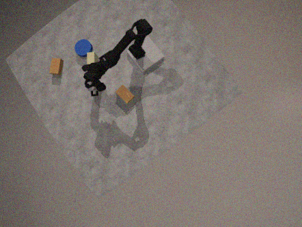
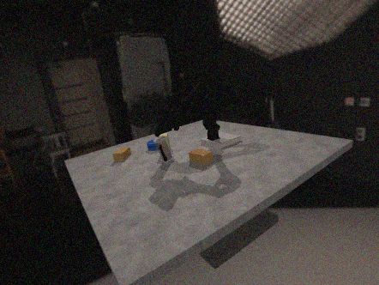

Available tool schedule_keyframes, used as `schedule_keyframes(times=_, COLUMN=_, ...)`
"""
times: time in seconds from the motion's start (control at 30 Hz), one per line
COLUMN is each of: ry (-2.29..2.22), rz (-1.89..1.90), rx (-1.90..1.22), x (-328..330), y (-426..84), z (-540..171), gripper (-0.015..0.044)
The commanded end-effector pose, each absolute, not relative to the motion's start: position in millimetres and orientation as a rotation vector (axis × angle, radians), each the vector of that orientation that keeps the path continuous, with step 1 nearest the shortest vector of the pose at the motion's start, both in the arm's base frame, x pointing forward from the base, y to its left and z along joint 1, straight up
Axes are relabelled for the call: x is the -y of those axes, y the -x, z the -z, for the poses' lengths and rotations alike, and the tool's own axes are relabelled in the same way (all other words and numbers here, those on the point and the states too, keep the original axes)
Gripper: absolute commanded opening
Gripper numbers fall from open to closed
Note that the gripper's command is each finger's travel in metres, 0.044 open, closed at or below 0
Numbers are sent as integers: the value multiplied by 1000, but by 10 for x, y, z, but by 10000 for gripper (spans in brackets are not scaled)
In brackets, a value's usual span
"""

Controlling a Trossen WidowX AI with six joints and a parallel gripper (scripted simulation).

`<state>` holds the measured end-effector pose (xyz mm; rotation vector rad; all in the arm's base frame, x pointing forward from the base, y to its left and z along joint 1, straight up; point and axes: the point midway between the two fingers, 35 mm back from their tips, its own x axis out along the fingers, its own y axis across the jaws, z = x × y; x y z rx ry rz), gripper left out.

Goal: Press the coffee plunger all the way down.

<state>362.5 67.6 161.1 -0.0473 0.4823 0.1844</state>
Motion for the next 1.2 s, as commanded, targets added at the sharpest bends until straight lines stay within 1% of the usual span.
schedule_keyframes(times=0.0, ry=47, rz=-184, rx=-482, x=-676, y=-3625, z=-1611, gripper=112)
schedule_keyframes(times=0.27, ry=47, rz=-184, rx=-482, x=-676, y=-3625, z=-1611, gripper=112)
schedule_keyframes(times=0.67, ry=47, rz=-184, rx=-482, x=-676, y=-3625, z=-1611, gripper=427)
schedule_keyframes(times=0.7, ry=47, rz=-184, rx=-482, x=-676, y=-3625, z=-1611, gripper=440)
schedule_keyframes(times=0.87, ry=47, rz=-184, rx=-486, x=-664, y=-3579, z=-1750, gripper=440)
schedule_keyframes(times=1.07, ry=43, rz=-180, rx=-505, x=-588, y=-3225, z=-2362, gripper=440)
schedule_keyframes(times=1.17, ry=43, rz=-179, rx=-506, x=-583, y=-3202, z=-2369, gripper=440)
